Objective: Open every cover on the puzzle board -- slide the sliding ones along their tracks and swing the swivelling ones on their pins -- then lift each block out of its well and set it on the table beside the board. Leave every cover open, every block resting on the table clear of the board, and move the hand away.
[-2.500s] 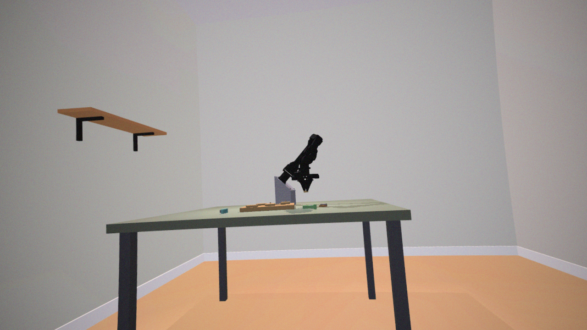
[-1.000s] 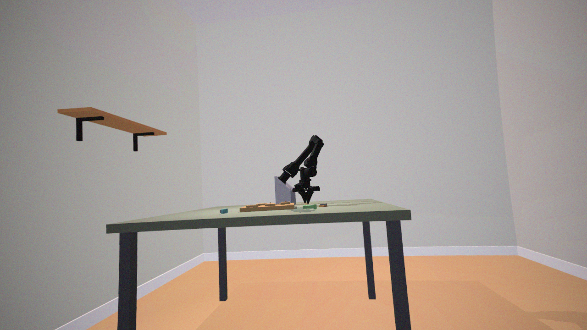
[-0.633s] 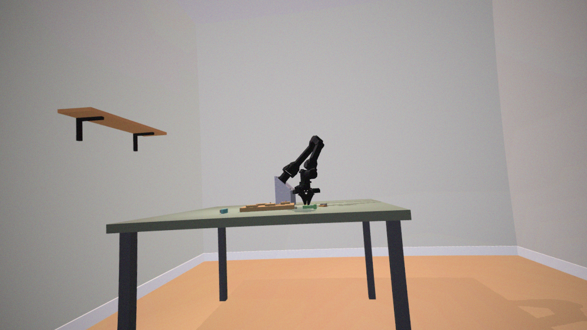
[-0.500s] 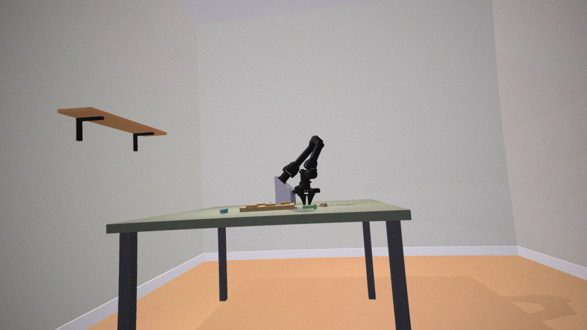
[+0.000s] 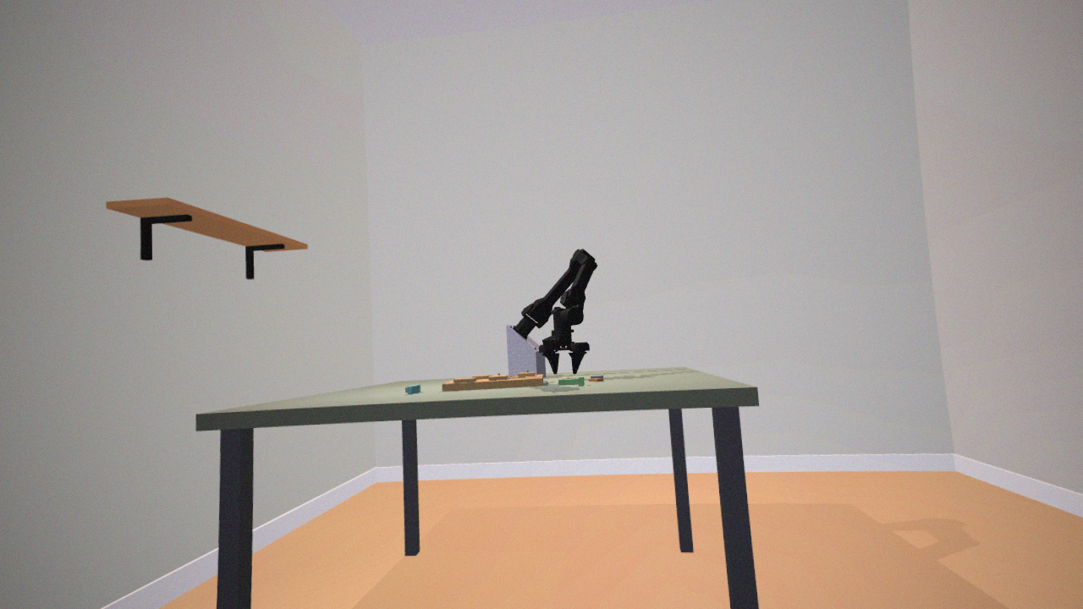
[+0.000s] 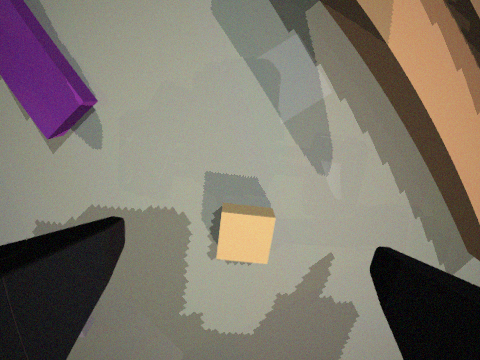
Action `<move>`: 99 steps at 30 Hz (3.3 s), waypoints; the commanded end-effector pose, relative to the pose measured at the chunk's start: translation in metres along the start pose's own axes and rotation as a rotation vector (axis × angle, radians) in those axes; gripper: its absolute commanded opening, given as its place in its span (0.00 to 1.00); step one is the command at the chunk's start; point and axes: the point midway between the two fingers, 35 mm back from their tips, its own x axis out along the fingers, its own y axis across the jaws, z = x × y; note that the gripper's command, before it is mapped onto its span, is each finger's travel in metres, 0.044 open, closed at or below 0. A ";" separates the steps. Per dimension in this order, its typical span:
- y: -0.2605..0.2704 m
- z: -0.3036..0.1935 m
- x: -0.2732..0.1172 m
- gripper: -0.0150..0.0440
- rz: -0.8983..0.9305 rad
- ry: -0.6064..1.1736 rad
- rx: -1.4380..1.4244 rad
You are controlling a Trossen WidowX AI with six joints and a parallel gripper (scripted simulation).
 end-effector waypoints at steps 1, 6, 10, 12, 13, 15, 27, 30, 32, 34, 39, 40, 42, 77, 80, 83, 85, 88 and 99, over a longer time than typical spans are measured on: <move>0.002 0.000 -0.013 1.00 0.005 0.002 -0.006; 0.002 0.001 -0.029 1.00 0.003 0.001 -0.005; 0.001 0.000 -0.042 1.00 0.003 0.000 -0.004; 0.001 -0.001 -0.048 1.00 0.003 0.000 -0.003; 0.000 -0.001 -0.052 1.00 0.003 0.000 -0.003; 0.000 -0.002 -0.057 1.00 0.004 0.000 -0.002; -0.021 0.043 -0.057 0.56 -0.020 -0.012 -0.433; -0.030 0.058 -0.057 0.42 -0.026 -0.012 -0.585; -0.037 0.068 -0.057 0.33 -0.030 -0.011 -0.686; -0.044 0.077 -0.057 0.25 -0.032 -0.009 -0.788; -0.062 0.100 -0.058 0.25 -0.035 -0.003 -1.040; -0.066 0.104 -0.058 0.25 -0.034 -0.002 -1.091; -0.074 0.112 -0.058 0.25 -0.033 0.000 -1.192; -0.124 0.156 -0.060 0.25 -0.011 0.007 -3.253; -0.125 0.157 -0.060 0.25 -0.010 0.007 -3.342; -0.125 0.157 -0.060 0.25 -0.010 0.007 -3.342; -0.125 0.157 -0.060 0.25 -0.010 0.007 -3.342; -0.125 0.156 -0.060 0.25 -0.010 0.007 -3.342; -0.126 0.155 -0.055 0.25 -0.010 0.007 -3.341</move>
